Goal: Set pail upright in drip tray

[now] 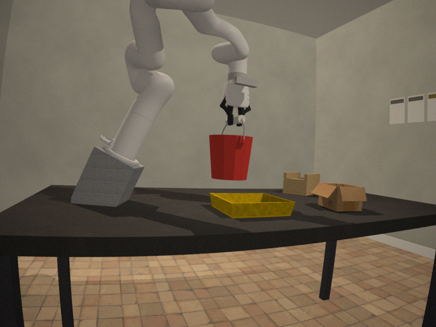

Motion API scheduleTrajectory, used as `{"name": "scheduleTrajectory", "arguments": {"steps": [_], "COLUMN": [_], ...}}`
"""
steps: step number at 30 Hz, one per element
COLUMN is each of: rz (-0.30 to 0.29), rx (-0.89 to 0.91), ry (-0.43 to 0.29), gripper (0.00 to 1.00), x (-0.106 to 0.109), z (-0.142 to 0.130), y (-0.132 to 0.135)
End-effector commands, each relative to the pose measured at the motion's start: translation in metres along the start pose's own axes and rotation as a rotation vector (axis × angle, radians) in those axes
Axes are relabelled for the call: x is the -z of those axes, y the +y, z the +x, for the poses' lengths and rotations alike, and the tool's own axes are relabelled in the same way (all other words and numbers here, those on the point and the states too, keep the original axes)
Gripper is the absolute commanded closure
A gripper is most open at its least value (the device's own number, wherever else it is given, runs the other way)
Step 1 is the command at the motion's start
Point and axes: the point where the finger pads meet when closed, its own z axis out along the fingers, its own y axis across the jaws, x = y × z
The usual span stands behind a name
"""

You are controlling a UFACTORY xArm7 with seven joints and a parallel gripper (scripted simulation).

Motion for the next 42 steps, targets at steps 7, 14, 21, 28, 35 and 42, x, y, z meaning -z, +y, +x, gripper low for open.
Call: {"name": "scheduleTrajectory", "arguments": {"steps": [7,14,21,28,35,42], "rz": [0.005,0.005,0.005,0.005,0.005,0.005], "rx": [0.000,0.000,0.000,0.000,0.000,0.000], "ry": [-0.001,-0.001,-0.001,-0.001,-0.001,-0.001], "gripper": [1.00,1.00,1.00,1.00,1.00,1.00], "x": [0.002,0.002,0.002,0.002,0.002,0.002], "z": [0.034,0.050,0.072,0.087,0.107,0.123], "y": [0.002,0.004,0.006,0.008,0.010,0.011]}}
